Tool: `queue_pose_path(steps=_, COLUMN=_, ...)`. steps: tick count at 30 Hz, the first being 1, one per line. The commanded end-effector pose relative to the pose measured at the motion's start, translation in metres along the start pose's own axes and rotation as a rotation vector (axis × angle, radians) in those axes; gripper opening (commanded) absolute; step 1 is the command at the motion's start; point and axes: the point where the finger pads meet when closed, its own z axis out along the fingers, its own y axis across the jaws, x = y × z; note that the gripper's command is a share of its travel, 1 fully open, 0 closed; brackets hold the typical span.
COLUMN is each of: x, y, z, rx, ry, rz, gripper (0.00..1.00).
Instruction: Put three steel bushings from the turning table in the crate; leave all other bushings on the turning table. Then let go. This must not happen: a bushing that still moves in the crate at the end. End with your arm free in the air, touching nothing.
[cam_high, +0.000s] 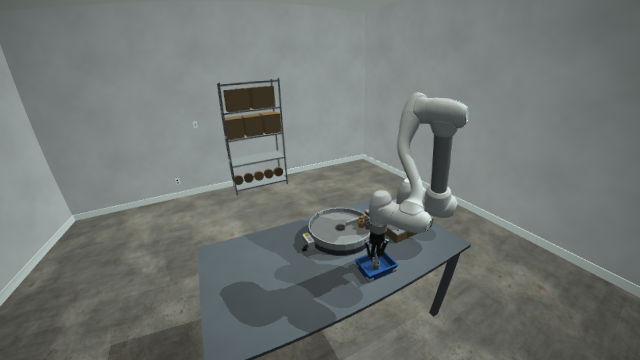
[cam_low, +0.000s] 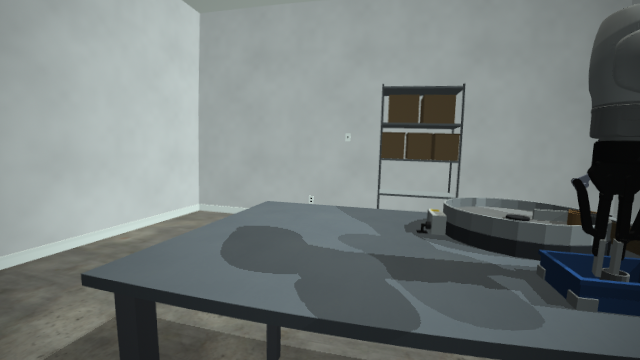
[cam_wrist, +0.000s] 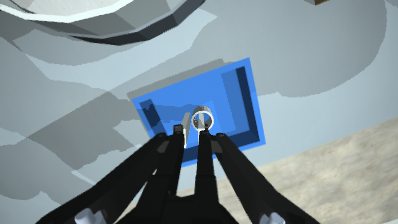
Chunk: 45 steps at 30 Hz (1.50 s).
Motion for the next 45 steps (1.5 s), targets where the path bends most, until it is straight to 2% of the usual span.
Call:
queue_pose_path(steps=1, x=0.000, y=-0.001, z=0.004, rx=0.002, ry=0.000, rz=0.004, gripper=0.10)
queue_pose_path(steps=26, x=0.000, y=-0.001, z=0.000, rx=0.002, ry=0.000, rz=0.004, gripper=0.10)
queue_pose_path(steps=45, x=0.000, y=-0.001, z=-0.069, rx=0.002, ry=0.000, rz=0.004, gripper=0.10)
